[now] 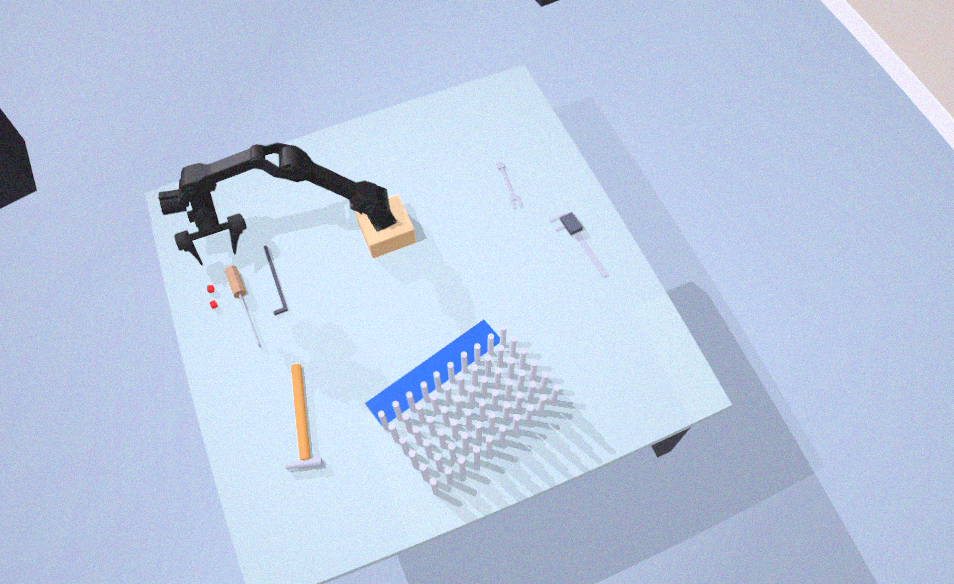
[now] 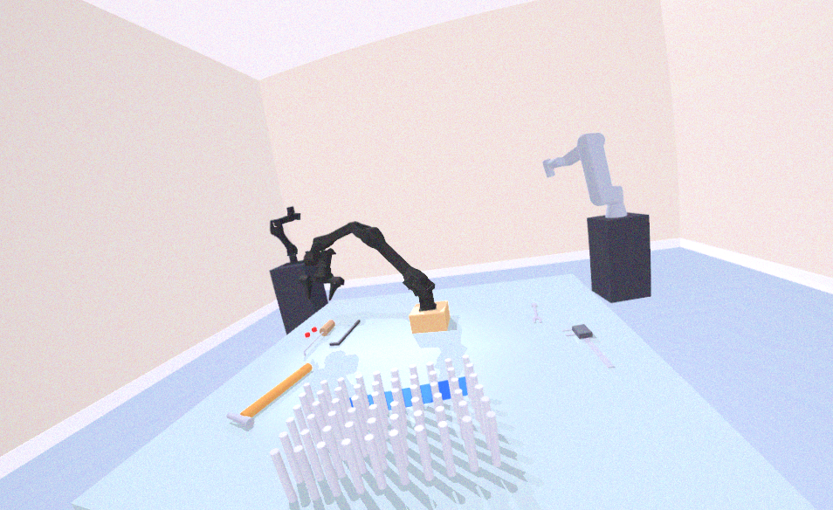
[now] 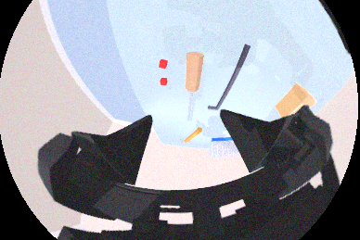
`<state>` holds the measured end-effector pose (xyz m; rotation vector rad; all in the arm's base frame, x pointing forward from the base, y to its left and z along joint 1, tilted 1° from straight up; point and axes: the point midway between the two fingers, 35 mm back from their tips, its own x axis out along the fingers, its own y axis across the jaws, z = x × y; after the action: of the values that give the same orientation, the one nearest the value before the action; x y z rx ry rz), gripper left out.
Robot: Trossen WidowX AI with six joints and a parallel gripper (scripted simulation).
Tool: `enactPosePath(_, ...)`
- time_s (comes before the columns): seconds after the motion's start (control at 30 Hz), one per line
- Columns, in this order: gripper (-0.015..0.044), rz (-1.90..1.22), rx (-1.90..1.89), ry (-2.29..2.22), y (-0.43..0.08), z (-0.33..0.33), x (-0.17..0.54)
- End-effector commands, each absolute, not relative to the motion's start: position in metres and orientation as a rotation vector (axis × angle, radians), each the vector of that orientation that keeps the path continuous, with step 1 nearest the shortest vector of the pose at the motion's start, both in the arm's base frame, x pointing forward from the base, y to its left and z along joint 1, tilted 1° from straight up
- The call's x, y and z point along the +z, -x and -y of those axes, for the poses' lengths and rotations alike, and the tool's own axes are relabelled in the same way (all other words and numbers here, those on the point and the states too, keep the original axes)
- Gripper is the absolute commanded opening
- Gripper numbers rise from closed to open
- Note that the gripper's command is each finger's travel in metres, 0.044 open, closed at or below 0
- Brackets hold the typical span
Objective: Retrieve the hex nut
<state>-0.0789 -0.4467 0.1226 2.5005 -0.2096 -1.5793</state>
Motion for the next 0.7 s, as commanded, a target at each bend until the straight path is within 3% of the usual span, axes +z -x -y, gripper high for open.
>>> enactPosePath(0.0, 0.044, 0.218, -1.574, -2.553, 0.077, 0.445, 0.124)
enactPosePath(0.33, 0.044, 0.218, -1.574, -2.554, 0.071, 0.441, 0.064)
enactPosePath(0.67, 0.044, 0.218, -1.574, -2.554, 0.071, 0.441, 0.063)
